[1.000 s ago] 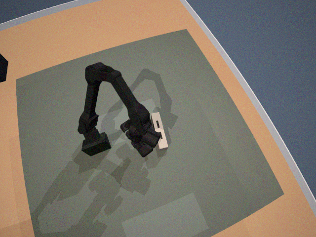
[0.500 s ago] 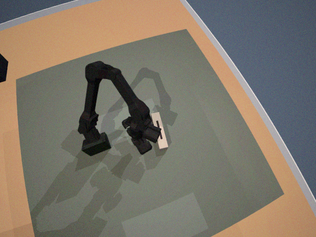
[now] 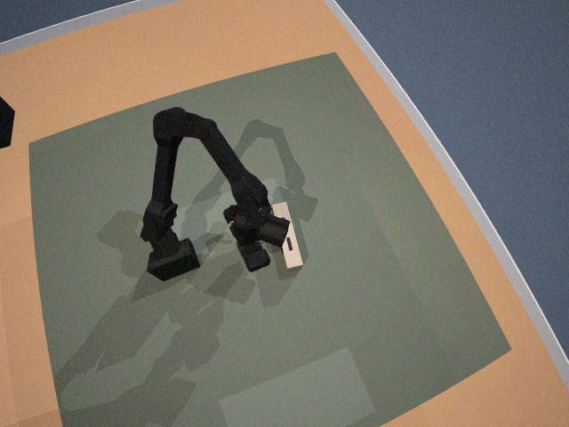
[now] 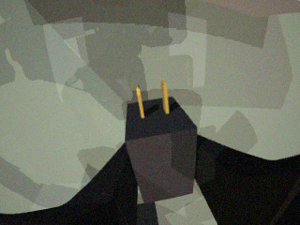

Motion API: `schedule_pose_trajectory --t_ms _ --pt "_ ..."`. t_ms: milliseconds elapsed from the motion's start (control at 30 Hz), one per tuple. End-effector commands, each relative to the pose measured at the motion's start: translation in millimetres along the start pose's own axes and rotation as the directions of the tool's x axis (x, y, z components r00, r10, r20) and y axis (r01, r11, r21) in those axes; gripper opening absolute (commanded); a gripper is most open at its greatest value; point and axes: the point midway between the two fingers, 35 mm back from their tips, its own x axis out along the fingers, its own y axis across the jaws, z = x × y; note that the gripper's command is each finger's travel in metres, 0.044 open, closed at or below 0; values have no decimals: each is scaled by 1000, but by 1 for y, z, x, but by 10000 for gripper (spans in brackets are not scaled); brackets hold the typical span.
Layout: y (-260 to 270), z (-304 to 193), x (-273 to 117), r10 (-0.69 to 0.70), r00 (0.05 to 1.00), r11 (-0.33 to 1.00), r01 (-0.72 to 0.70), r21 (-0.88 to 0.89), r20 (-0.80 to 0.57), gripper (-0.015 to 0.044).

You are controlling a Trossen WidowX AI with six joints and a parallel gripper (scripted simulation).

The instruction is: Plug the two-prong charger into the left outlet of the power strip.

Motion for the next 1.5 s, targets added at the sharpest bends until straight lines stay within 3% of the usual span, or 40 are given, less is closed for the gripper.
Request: schedule_pose_trajectory --t_ms 0,400,1467 --pt "7 3 2 1 1000 999 -2 33 8 0" --pt "25 7 13 13 1000 991 -14 135 7 0" --pt "27 47 16 22 1000 981 -22 195 6 0"
